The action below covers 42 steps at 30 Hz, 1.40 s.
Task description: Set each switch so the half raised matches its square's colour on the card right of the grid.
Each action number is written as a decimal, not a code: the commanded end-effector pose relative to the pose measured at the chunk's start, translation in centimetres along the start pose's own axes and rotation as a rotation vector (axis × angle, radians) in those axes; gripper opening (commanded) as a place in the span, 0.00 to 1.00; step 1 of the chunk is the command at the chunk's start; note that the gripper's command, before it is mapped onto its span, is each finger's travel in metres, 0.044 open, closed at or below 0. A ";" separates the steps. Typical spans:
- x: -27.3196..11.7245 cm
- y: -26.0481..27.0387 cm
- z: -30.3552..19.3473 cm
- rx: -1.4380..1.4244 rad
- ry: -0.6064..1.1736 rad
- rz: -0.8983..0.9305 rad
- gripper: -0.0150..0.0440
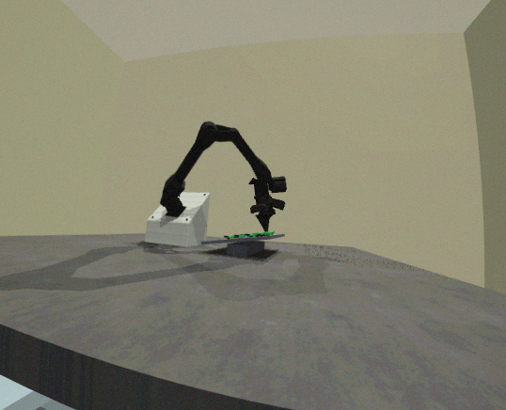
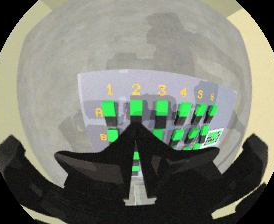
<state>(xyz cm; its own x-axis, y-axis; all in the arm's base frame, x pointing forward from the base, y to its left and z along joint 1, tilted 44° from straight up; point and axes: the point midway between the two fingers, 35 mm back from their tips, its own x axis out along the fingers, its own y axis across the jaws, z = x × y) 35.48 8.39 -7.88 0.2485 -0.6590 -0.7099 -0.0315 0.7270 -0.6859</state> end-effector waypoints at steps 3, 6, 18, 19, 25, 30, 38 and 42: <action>0.1 -0.1 0.0 -0.003 -0.002 -0.005 0.25; 0.1 -0.1 0.0 -0.003 -0.002 -0.005 0.25; 0.3 -0.1 0.0 -0.003 -0.002 -0.005 0.25; 0.3 -0.1 0.0 -0.003 -0.002 -0.005 0.25; 0.4 -0.1 0.0 -0.003 -0.002 -0.005 0.25; 0.4 -0.1 0.0 -0.003 -0.002 -0.005 0.25; 0.5 -0.1 0.0 -0.003 -0.002 -0.005 0.25; 0.6 -0.1 0.0 -0.003 -0.002 -0.005 0.25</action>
<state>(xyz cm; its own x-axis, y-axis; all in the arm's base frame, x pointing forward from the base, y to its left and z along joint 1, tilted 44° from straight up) 35.55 8.11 -8.22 0.2493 -0.6593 -0.7094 -0.0337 0.7262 -0.6867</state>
